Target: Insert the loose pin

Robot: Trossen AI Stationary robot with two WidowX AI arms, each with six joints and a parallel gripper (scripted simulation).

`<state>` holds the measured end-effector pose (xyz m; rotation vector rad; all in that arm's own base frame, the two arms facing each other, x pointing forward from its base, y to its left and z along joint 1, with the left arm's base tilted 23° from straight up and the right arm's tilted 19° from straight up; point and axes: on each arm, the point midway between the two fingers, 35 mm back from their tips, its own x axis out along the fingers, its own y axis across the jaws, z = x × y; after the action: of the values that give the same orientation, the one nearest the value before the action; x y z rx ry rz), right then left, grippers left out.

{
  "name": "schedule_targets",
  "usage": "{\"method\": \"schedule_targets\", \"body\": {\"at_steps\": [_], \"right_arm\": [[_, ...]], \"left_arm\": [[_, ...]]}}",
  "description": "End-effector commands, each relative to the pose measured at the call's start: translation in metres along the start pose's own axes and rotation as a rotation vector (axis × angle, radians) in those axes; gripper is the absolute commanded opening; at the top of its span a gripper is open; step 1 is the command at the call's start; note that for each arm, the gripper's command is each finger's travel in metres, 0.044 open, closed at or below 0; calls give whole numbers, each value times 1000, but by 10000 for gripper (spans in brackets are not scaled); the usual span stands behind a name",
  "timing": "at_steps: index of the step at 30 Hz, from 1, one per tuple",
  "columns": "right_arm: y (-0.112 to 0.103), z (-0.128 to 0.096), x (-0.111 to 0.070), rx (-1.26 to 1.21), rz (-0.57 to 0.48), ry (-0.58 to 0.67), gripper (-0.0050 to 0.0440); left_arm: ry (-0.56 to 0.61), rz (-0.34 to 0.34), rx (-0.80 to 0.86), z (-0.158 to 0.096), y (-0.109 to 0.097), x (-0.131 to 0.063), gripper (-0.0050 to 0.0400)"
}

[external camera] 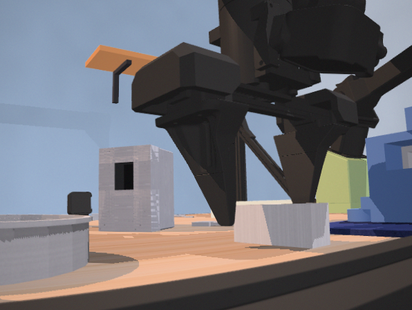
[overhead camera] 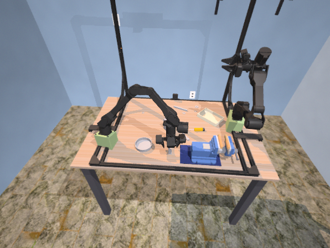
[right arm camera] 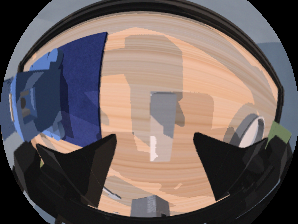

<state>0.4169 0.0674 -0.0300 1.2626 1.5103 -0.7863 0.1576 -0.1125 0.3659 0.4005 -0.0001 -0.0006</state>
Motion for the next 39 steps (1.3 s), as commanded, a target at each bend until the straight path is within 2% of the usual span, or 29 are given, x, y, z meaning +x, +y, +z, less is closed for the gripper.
{"method": "schedule_targets", "body": {"at_steps": [1,30,39], "right_arm": [[-4,0,8,7,-17,6,400],[-4,0,8,7,-17,6,400],[-4,0,8,7,-17,6,184]], "left_arm": [[0,1,2,0,0,0,400],[0,1,2,0,0,0,400],[0,1,2,0,0,0,400]]}}
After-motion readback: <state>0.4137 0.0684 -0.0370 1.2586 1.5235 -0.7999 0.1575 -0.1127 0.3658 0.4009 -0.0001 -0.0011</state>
